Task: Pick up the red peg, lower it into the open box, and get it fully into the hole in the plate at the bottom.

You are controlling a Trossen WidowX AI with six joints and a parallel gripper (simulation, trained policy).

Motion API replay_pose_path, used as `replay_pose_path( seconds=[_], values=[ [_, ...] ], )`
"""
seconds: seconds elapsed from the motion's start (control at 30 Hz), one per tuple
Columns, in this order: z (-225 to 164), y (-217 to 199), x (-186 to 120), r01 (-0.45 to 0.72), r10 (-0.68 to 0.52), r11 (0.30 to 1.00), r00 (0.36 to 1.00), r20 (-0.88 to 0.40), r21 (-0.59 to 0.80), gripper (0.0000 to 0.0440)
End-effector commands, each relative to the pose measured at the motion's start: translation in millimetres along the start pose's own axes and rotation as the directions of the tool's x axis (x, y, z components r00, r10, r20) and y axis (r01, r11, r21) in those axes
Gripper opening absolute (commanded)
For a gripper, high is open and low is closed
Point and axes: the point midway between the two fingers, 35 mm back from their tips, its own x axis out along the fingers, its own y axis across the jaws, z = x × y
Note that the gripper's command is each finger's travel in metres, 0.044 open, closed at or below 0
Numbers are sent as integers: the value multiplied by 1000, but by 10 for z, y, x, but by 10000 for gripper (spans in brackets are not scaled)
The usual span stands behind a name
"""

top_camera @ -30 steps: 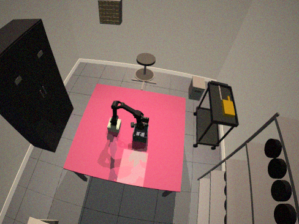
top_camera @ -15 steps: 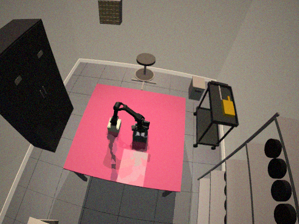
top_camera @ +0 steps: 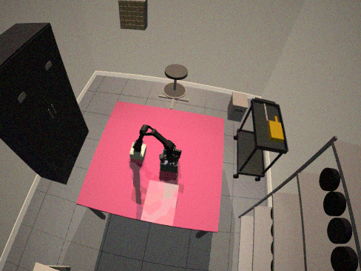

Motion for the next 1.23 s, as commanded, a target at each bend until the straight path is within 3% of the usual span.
replay_pose_path(
  seconds=[0.0, 0.13, 0.43, 1.2],
  values=[
    [-2, 30, -12, -5, 5, 1000, 1000, -20, -8, 112],
    [28, 67, -77, -24, 24, 1000, 998, -64, 3, 154],
    [78, 139, -261, -74, 78, 997, 984, -159, 29, 188],
    [406, 366, -831, -264, 273, 962, 933, -233, 71, 238]
  ],
)
